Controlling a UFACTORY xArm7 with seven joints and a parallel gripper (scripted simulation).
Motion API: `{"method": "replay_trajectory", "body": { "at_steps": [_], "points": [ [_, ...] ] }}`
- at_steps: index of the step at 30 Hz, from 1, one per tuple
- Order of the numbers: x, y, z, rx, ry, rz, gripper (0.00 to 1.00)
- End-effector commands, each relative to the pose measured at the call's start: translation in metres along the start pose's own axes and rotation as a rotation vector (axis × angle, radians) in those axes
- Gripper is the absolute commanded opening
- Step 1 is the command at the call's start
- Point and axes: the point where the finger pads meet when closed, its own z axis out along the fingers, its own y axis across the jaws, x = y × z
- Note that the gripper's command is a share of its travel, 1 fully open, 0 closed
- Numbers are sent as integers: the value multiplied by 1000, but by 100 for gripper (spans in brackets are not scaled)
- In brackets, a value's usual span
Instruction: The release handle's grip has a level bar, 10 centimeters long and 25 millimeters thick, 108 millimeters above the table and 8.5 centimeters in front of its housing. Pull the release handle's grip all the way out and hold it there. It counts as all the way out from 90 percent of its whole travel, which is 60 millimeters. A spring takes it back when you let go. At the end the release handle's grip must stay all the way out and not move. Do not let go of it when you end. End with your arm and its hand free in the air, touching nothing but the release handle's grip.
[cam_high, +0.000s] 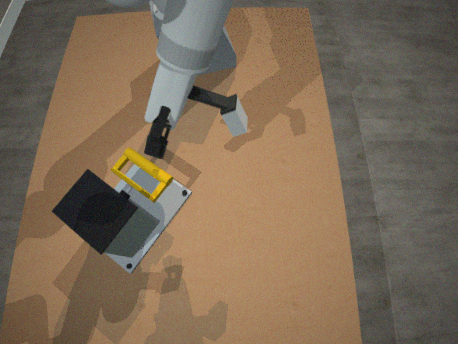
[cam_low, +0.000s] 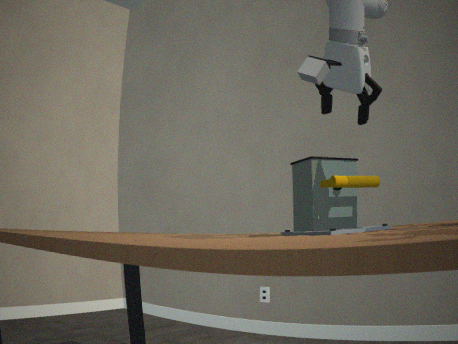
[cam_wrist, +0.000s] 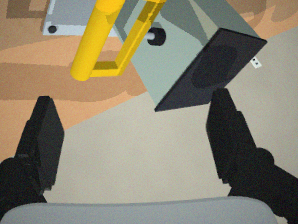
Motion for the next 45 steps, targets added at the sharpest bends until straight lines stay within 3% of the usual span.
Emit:
{"method": "replay_trajectory", "body": {
  "at_steps": [1, 18, 20, 22, 32, 34, 36, 45],
  "points": [
    [1, 1, -1, -3, 2, 1, 100],
    [0, 1, -1, 0, 2, 3, 100],
    [-3, -4, 6, 55, 15, 25, 100],
    [-9, -13, 20, 172, 52, 88, 100],
    [-21, -18, 43, 353, 144, 245, 100],
    [-21, -18, 43, 353, 144, 245, 100],
    [-28, -14, 53, 408, 187, 324, 100],
    [-40, -6, 66, 457, 240, 432, 100]
  ]
}}
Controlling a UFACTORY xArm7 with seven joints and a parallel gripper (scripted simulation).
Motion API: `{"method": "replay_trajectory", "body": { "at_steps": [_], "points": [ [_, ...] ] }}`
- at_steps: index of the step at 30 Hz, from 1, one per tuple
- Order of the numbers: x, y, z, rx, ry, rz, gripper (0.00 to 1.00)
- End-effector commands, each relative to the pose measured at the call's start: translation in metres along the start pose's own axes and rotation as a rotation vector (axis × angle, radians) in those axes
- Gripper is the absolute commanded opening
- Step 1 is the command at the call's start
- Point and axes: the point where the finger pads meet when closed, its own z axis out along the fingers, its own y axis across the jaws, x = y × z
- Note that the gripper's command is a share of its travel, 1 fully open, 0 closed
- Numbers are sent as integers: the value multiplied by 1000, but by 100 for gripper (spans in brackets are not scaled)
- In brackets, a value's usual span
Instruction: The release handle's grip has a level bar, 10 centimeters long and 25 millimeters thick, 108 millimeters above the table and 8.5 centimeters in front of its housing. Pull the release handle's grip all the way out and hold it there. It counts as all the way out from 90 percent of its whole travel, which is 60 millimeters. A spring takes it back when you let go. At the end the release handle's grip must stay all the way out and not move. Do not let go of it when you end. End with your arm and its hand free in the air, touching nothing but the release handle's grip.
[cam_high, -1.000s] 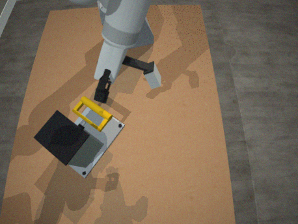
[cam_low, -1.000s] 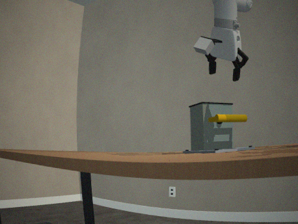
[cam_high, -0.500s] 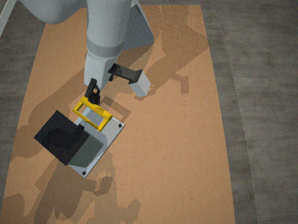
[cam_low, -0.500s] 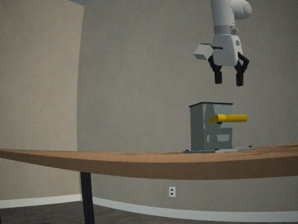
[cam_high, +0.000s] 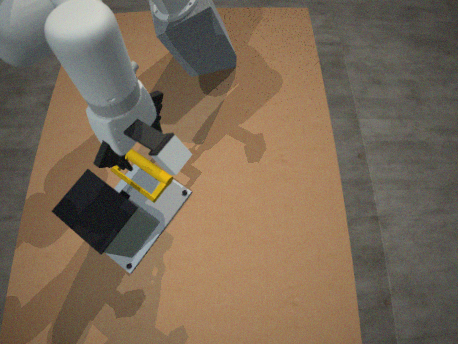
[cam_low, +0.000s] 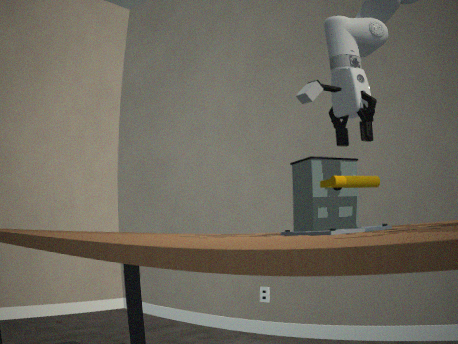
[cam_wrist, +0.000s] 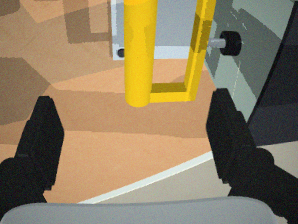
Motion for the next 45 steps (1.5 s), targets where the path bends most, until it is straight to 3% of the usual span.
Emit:
{"method": "replay_trajectory", "body": {
  "at_steps": [1, 10, 11, 45],
  "points": [
    [-4, 9, 4, 55, 46, 52, 100],
    [-4, 9, 4, 55, 46, 52, 100],
    [-4, 9, 4, 55, 46, 52, 0],
    [-4, 9, 4, 55, 46, 52, 0]
  ]
}}
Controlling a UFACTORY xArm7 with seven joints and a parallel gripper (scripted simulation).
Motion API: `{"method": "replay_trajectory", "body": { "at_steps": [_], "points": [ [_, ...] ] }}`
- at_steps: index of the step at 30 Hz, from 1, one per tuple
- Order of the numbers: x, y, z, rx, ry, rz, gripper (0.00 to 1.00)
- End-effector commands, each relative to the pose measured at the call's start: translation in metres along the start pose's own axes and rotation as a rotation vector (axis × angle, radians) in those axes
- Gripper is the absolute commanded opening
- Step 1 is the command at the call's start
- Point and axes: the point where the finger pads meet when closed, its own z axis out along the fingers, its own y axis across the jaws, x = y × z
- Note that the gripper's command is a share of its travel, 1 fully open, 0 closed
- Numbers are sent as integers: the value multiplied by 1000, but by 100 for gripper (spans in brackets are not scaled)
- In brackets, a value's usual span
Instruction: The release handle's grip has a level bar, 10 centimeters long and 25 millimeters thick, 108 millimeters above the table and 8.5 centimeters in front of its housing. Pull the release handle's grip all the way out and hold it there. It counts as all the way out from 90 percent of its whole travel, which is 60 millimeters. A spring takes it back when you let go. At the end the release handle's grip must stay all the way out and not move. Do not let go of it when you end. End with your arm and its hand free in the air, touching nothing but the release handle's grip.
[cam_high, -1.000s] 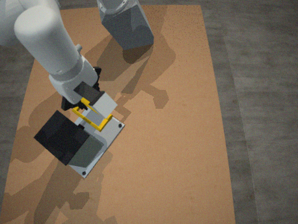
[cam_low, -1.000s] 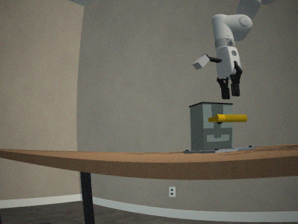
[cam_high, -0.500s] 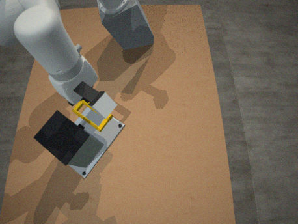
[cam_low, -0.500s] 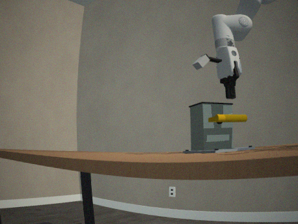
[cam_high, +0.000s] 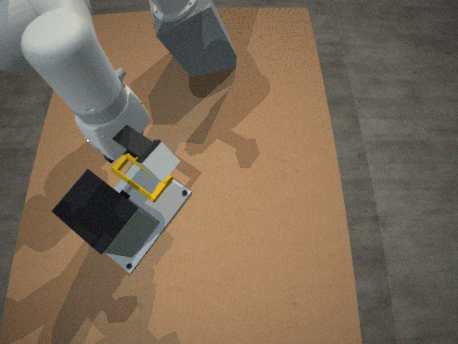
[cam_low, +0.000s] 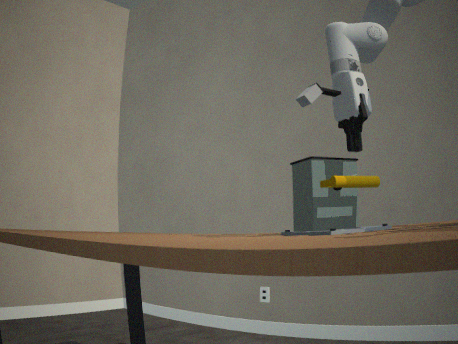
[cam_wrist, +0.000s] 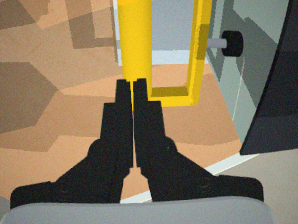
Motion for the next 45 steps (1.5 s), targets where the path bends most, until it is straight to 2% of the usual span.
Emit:
{"method": "replay_trajectory", "body": {
  "at_steps": [1, 8, 9, 45],
  "points": [
    [1, 1, -1, -3, 3, 0, 0],
    [1, 1, -1, -3, 3, 0, 0],
    [1, 1, -1, -3, 3, 0, 53],
    [1, 1, -1, -3, 2, 0, 53]
  ]
}}
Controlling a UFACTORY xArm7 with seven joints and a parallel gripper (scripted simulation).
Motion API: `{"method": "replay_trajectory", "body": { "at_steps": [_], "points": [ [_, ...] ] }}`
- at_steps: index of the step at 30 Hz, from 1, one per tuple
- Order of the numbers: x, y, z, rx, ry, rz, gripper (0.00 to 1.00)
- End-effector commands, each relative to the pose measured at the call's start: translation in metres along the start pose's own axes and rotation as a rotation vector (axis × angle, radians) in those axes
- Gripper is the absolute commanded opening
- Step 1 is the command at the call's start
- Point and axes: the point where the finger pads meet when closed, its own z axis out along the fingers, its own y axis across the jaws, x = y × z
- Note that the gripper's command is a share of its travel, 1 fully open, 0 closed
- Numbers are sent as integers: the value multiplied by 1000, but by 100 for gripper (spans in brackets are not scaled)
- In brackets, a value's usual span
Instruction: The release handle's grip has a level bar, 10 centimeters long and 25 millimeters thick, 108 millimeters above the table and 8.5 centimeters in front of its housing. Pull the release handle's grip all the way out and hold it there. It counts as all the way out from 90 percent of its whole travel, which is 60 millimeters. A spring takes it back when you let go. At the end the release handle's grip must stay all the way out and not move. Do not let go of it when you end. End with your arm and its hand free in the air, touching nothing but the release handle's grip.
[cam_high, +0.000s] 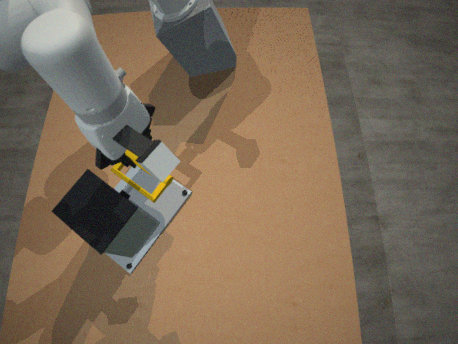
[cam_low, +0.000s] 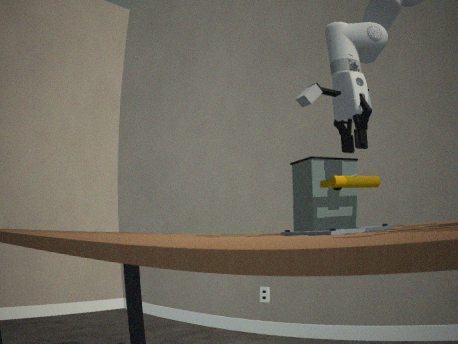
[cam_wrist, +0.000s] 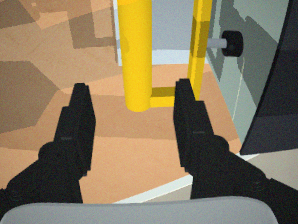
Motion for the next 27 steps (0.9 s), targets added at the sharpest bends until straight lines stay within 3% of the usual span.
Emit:
{"method": "replay_trajectory", "body": {
  "at_steps": [1, 27],
  "points": [
    [1, 1, -1, -3, 2, 0, 53],
    [1, 2, 16, 0, -3, 0, 53]
  ]
}}
